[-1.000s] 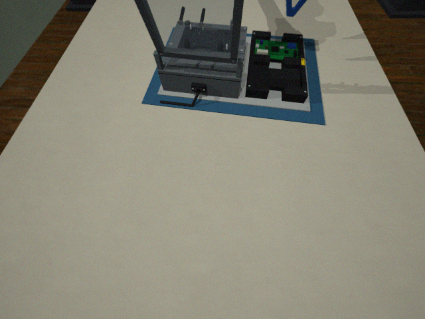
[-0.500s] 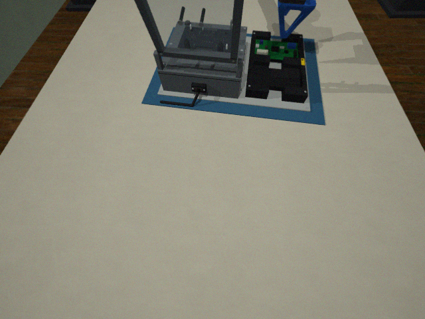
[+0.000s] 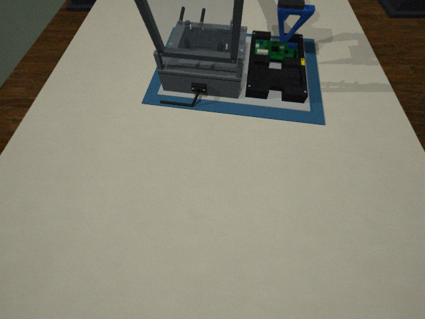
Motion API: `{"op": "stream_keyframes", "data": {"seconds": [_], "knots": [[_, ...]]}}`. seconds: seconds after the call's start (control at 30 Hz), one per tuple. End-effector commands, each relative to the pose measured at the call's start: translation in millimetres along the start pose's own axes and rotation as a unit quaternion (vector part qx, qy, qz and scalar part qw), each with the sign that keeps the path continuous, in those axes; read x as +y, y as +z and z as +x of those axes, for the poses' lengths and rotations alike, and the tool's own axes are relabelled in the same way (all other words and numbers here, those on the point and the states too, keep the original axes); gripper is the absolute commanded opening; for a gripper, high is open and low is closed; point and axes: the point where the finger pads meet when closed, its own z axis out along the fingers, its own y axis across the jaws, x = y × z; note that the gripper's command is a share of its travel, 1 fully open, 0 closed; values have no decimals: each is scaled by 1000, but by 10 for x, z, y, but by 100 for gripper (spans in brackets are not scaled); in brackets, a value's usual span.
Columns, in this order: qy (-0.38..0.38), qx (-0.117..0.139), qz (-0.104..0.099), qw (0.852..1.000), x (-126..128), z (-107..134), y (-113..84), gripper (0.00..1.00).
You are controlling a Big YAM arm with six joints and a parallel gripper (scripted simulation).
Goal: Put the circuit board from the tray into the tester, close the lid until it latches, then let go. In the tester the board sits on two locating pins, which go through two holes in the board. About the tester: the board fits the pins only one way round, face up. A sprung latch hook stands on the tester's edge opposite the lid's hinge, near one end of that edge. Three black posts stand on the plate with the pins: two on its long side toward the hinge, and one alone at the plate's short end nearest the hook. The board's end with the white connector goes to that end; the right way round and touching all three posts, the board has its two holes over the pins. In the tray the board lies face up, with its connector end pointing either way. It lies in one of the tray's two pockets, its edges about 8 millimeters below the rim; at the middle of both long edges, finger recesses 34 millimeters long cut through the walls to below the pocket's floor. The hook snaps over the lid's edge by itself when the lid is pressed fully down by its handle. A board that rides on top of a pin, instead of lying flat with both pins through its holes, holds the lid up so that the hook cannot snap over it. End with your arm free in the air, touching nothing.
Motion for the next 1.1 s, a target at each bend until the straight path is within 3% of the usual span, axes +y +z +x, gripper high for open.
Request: {"op": "stream_keyframes", "data": {"seconds": [0.0,1.07], "knots": [[-1,-3,5,1000,-15,-56,10,92],[-1,-10,18,1000,-93,-88,-116,92]]}}
